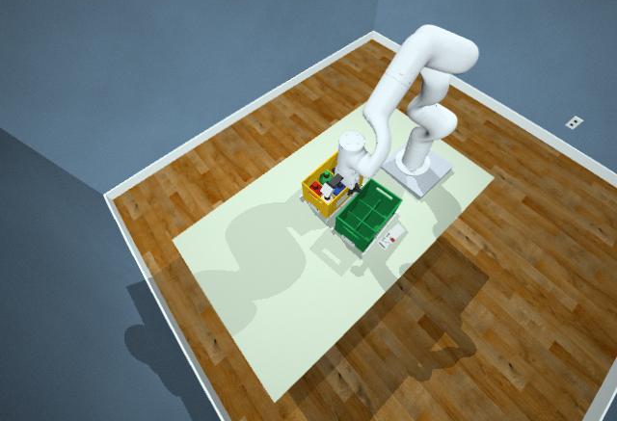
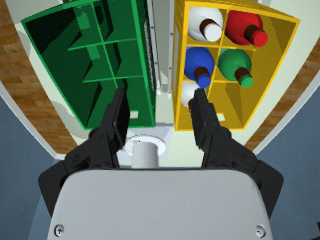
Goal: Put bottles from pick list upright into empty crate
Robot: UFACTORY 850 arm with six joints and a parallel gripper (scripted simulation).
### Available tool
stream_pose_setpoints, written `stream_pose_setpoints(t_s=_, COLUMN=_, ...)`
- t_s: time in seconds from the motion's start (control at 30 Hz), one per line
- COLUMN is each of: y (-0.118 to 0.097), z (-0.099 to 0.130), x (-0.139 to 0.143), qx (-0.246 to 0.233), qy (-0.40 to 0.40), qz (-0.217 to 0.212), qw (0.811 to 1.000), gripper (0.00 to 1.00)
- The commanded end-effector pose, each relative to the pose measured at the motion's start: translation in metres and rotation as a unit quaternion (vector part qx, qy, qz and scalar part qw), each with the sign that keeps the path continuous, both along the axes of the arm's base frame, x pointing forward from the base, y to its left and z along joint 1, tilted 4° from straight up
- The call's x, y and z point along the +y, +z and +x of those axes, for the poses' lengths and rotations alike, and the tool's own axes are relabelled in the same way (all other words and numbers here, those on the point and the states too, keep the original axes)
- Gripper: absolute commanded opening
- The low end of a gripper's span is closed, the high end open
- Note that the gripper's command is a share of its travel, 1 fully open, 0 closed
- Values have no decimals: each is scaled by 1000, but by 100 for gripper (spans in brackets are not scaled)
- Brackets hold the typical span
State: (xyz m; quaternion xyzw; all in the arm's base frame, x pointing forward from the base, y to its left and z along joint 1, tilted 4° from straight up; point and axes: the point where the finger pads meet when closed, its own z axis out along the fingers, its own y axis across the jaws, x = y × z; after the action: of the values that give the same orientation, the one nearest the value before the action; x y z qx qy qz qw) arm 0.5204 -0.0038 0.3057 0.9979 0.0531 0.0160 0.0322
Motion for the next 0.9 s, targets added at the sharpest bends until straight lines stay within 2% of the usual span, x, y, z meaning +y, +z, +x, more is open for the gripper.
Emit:
stream_pose_setpoints(t_s=0.0, y=4, z=6, x=-15, qx=-1, qy=0, qz=0, qw=1000, gripper=65)
stream_pose_setpoints(t_s=0.17, y=8, z=10, x=-29, qx=-1, qy=0, qz=0, qw=1000, gripper=65)
stream_pose_setpoints(t_s=0.67, y=25, z=32, x=-98, qx=-1, qy=0, qz=0, qw=1000, gripper=65)
stream_pose_setpoints(t_s=0.73, y=25, z=32, x=-98, qx=-1, qy=0, qz=0, qw=1000, gripper=65)
stream_pose_setpoints(t_s=0.87, y=29, z=38, x=-117, qx=-1, qy=0, qz=0, qw=1000, gripper=65)
